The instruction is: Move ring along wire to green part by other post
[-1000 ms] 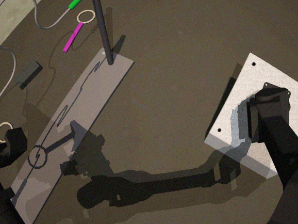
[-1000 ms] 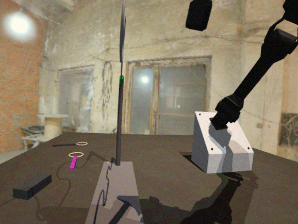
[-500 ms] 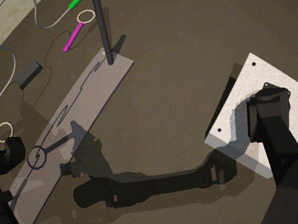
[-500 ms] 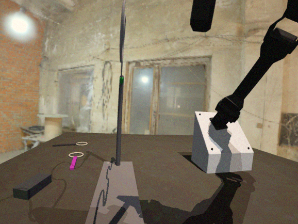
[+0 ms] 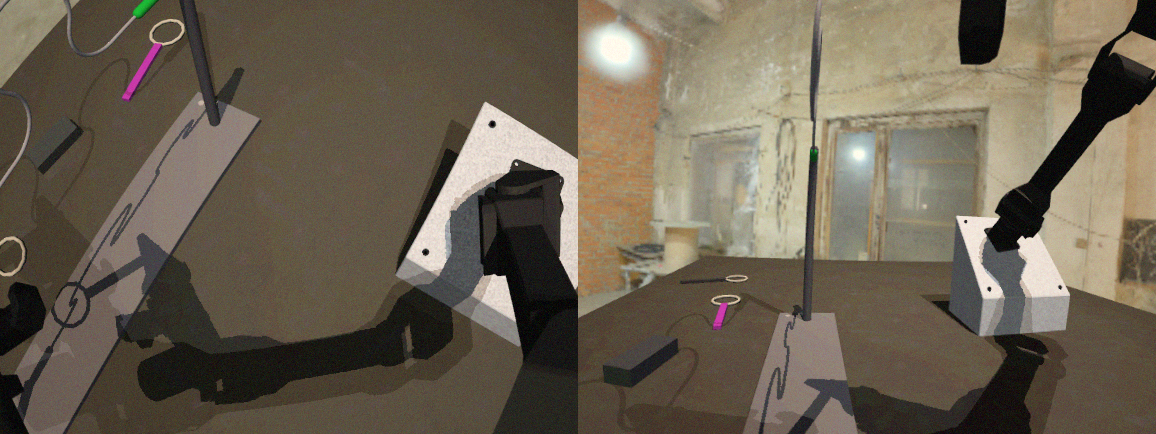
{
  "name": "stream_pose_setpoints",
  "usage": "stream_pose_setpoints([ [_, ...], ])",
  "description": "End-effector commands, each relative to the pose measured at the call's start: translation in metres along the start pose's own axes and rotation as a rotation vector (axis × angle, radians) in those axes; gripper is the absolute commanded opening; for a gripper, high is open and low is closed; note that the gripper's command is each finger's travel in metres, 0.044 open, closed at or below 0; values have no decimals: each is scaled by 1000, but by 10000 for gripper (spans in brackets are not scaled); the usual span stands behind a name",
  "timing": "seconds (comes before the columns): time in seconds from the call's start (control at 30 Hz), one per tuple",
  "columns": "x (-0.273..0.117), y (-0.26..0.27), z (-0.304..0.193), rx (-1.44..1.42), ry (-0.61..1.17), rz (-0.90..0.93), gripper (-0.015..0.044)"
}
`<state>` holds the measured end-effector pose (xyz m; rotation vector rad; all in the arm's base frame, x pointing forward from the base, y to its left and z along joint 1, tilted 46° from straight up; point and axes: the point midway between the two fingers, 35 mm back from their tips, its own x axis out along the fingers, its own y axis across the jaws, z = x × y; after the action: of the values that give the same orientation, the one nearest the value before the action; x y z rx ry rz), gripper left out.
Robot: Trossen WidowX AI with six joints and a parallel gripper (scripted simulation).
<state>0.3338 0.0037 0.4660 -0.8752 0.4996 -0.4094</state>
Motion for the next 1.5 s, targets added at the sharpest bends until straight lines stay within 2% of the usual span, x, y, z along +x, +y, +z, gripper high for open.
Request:
stream_pose_setpoints([
  [0.0, 0, 0, 0, 55, -1, 26, -150],
  [1.47, -3, 17, 5, 494, -6, 296, -150],
])
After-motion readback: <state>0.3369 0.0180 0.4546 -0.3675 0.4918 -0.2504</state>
